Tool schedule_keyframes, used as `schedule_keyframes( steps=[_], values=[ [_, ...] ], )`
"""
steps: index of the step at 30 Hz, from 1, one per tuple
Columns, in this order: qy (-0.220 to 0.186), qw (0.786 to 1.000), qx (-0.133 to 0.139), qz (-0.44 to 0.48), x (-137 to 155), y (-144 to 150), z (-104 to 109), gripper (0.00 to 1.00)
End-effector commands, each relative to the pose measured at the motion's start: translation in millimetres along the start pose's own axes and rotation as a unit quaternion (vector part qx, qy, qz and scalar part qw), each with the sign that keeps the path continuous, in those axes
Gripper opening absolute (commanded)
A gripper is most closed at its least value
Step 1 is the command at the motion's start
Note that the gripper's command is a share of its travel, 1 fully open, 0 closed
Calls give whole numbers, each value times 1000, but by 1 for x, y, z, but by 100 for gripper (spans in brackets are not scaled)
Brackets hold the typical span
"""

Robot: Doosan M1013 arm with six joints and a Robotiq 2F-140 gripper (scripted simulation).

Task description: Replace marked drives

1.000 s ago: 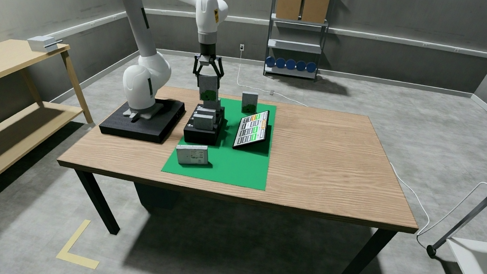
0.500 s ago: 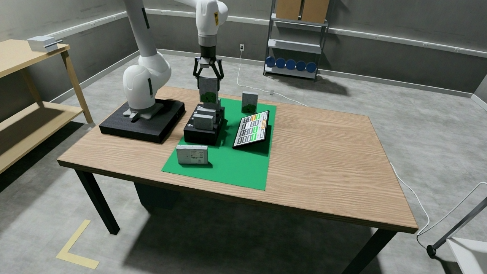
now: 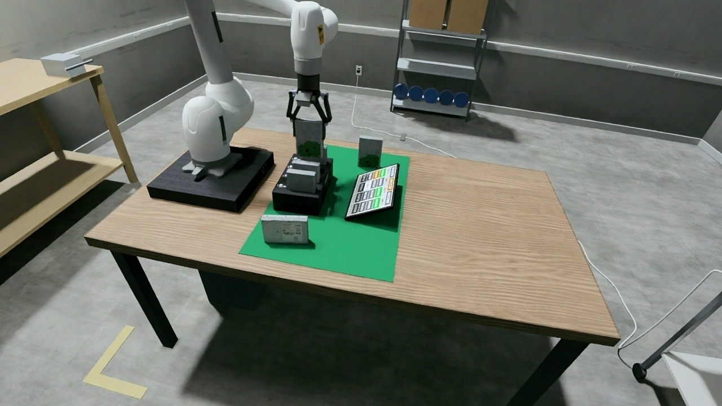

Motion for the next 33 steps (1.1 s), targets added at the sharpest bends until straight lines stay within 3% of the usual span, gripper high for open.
schedule_keyframes(
  steps=[1, 33],
  values=[
    [0, 1000, -1, 0, 0, 0, -6, 10],
    [0, 1000, -1, 0, -1, -1, -49, 10]
  ],
)
Point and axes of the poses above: the point where the finger pads meet when closed, its own z axis back along the fingers, its own y axis across the jaws, x = y × z, the point moved 4 cm from there along z, back along the fingers, and after that the axes turned 12 degrees about z, right-handed, at the moved point
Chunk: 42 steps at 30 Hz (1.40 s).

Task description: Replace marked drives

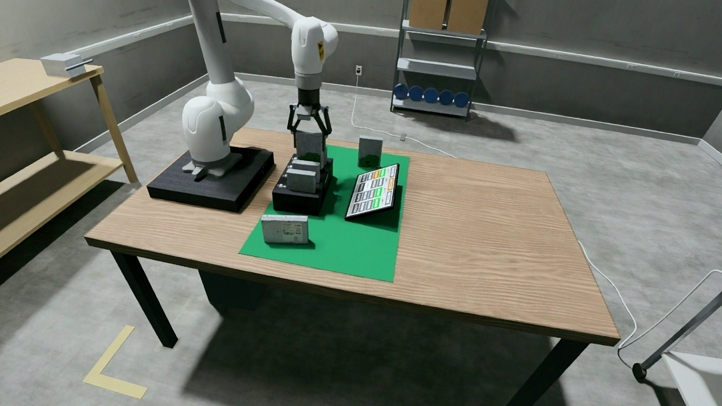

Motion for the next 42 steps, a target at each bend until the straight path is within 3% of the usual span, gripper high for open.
schedule_keyframes(
  steps=[1, 42],
  values=[
    [0, 1000, 0, 0, 0, 0, -3, 10],
    [0, 1000, 0, 0, 0, 0, -8, 10]
  ],
)
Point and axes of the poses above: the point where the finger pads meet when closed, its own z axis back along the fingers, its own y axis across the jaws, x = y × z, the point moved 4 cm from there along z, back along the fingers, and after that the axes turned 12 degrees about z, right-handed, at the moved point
